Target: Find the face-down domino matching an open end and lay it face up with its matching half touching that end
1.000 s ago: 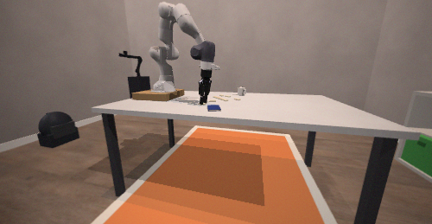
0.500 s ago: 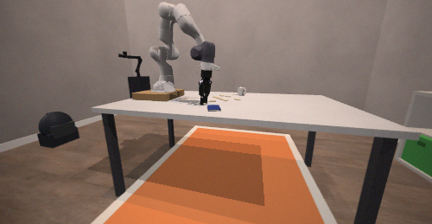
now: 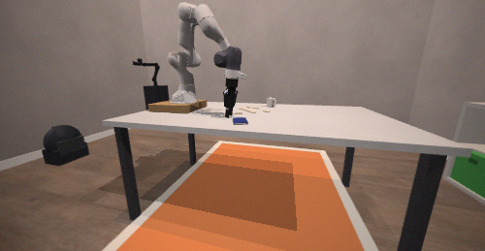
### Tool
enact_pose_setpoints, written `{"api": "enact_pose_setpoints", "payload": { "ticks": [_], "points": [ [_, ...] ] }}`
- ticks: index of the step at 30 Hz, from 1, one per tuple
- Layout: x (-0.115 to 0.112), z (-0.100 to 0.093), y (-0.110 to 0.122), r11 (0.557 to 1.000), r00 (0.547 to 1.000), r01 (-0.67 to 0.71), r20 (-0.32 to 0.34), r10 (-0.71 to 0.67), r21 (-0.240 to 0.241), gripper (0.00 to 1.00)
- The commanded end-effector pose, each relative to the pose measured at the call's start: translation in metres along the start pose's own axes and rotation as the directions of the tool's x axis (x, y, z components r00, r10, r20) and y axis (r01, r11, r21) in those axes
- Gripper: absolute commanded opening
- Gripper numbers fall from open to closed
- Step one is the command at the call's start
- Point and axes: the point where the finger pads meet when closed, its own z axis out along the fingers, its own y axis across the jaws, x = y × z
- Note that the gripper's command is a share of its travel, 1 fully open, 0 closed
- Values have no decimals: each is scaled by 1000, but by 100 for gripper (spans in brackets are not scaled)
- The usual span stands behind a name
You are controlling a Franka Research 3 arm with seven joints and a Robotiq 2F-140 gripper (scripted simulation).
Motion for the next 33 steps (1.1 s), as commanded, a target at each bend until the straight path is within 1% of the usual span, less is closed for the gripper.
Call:
{"api": "enact_pose_setpoints", "payload": {
  "ticks": [1, 28, 33],
  "points": [
    [1, 0, 1, 1000, 1000, -2, -1, 2, -3, 22],
    [1, 0, 1, 1000, 1000, -2, -1, 2, -3, 22],
    [0, -5, 1, 1000, 1000, -2, -1, 2, -3, 22]
  ]
}}
